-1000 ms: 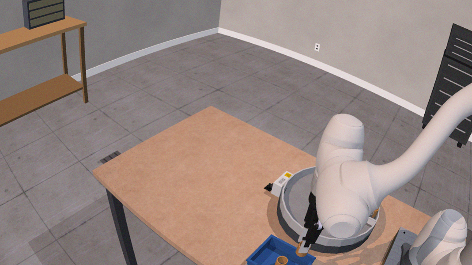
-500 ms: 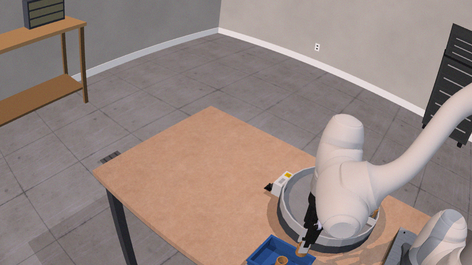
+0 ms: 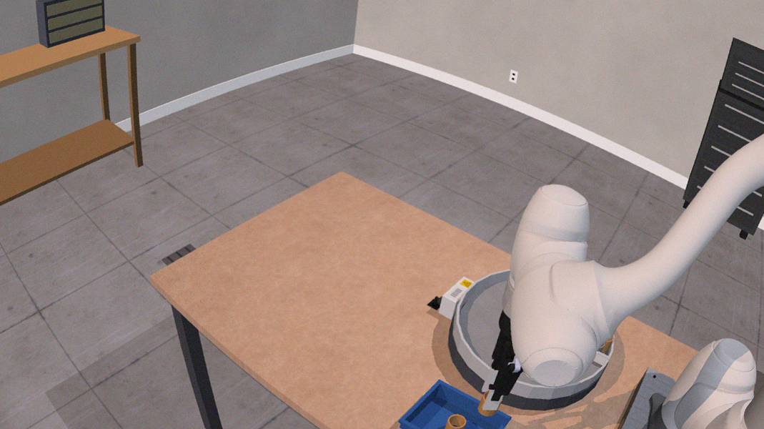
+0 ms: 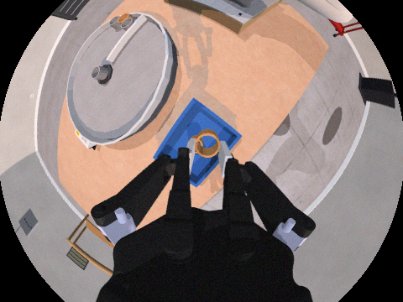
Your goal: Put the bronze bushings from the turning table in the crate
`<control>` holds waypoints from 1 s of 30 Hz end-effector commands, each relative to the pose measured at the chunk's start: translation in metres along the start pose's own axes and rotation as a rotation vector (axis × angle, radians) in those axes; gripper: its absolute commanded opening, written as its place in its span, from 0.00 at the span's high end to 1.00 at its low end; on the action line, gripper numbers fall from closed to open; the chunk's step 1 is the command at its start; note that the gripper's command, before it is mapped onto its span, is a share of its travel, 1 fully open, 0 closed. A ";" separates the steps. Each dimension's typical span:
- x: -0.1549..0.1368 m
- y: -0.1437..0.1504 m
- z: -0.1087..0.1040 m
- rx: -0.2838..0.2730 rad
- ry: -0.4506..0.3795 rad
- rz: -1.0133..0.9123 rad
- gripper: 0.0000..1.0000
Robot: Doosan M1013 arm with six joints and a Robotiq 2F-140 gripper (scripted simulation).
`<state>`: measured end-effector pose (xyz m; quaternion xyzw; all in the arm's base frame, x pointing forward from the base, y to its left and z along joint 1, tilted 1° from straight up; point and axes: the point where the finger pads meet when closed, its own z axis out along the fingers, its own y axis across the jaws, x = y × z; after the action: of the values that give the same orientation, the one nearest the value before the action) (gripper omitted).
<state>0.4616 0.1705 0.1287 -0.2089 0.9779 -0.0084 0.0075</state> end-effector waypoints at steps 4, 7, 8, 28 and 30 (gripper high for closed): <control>0.000 0.000 0.000 0.000 0.000 0.000 1.00; 0.000 0.000 0.000 0.000 0.000 0.000 1.00; 0.000 0.000 0.000 0.000 0.000 0.000 1.00; 0.000 0.000 0.072 0.000 0.000 0.000 1.00; 0.000 0.000 0.074 0.000 0.000 0.000 1.00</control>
<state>0.4622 0.1696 0.0580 -0.2089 0.9779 -0.0084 0.0075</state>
